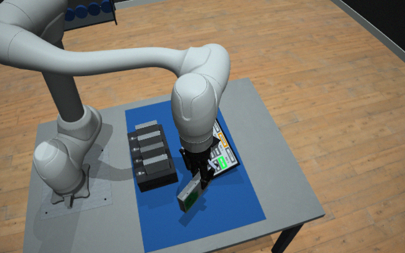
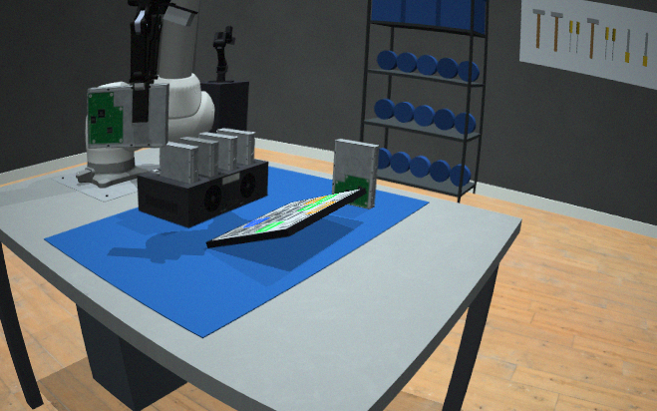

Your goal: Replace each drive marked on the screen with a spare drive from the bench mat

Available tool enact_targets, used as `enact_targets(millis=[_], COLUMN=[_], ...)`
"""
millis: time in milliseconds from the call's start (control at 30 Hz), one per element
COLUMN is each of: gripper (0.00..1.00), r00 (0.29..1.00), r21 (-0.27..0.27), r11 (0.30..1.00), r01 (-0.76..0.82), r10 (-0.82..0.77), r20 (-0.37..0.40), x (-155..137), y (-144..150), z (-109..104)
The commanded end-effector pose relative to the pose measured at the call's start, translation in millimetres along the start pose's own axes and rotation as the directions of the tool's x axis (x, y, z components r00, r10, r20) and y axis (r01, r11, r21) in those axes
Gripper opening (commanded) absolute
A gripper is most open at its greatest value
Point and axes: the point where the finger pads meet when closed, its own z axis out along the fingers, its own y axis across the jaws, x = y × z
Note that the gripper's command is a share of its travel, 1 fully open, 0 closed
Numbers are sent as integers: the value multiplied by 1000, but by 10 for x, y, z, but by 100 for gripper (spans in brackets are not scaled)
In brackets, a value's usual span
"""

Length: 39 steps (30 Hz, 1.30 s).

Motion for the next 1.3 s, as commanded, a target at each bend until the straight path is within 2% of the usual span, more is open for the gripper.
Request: enact_targets(millis=[0,400,800,1133,1267], gripper=[10,10,10,10,10], r00=[1000,993,923,912,912], r21=[-1,-1,-1,-1,2], r11=[1000,993,923,912,912], r01=[2,120,385,409,409], r10=[-2,-120,-385,-409,-409], r20=[-1,-1,-1,-2,-29], x=[1,1,1,1,-1], y=[2,2,2,1,-4], z=[-8,-8,-8,-7,0])
